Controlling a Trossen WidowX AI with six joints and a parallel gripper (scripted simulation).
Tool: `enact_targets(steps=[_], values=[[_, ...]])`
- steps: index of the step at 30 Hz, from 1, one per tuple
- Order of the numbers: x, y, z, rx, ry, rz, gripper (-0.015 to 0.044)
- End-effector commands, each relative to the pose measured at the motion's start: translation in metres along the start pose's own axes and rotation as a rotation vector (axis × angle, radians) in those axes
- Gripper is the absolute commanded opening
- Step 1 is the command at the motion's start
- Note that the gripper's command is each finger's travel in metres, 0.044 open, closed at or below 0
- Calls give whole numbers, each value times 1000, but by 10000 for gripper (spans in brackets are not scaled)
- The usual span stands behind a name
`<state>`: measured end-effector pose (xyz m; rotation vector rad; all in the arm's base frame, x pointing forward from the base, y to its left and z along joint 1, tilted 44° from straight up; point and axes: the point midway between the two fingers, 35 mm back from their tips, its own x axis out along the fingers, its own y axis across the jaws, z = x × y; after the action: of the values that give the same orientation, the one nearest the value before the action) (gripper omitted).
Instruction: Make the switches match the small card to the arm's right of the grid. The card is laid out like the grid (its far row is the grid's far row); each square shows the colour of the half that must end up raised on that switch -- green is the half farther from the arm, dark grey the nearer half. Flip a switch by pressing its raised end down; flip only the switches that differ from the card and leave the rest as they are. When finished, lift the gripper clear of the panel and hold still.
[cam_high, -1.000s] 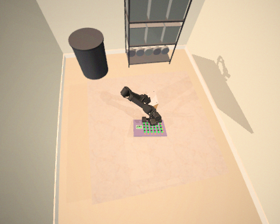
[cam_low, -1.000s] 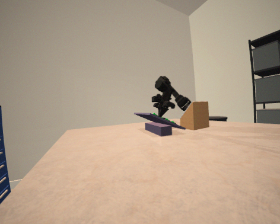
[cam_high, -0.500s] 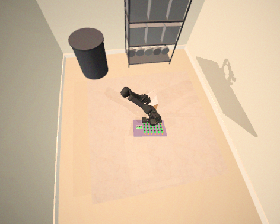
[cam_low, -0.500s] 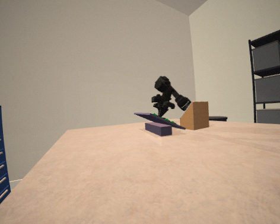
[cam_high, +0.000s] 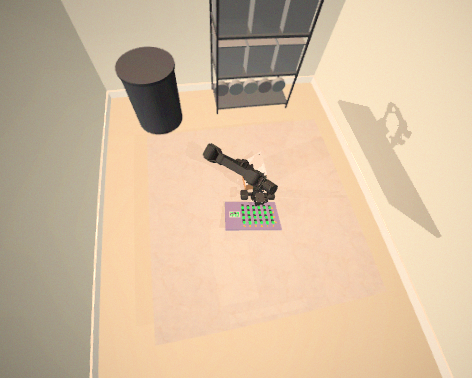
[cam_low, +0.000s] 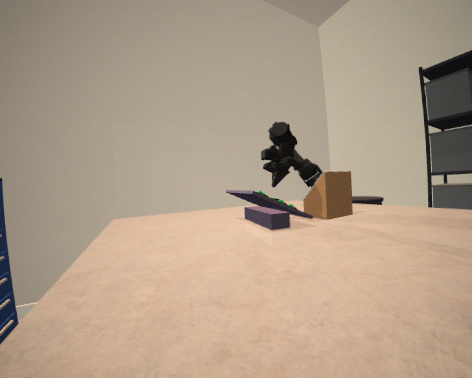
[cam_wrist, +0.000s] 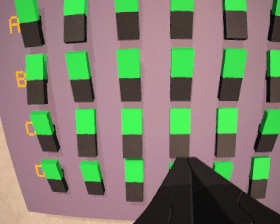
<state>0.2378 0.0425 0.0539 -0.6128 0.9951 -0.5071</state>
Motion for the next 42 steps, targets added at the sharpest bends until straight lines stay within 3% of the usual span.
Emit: enact_targets(steps=[1, 10, 13, 18, 42], values=[[-11, -3, 0, 6, -6, -7, 0], [-11, -68, 0, 4, -6, -9, 0], [-10, -69, 0, 4, -4, -9, 0], [22, -70, 1, 5, 18, -11, 0], [48, -71, 1, 5, 18, -12, 0]])
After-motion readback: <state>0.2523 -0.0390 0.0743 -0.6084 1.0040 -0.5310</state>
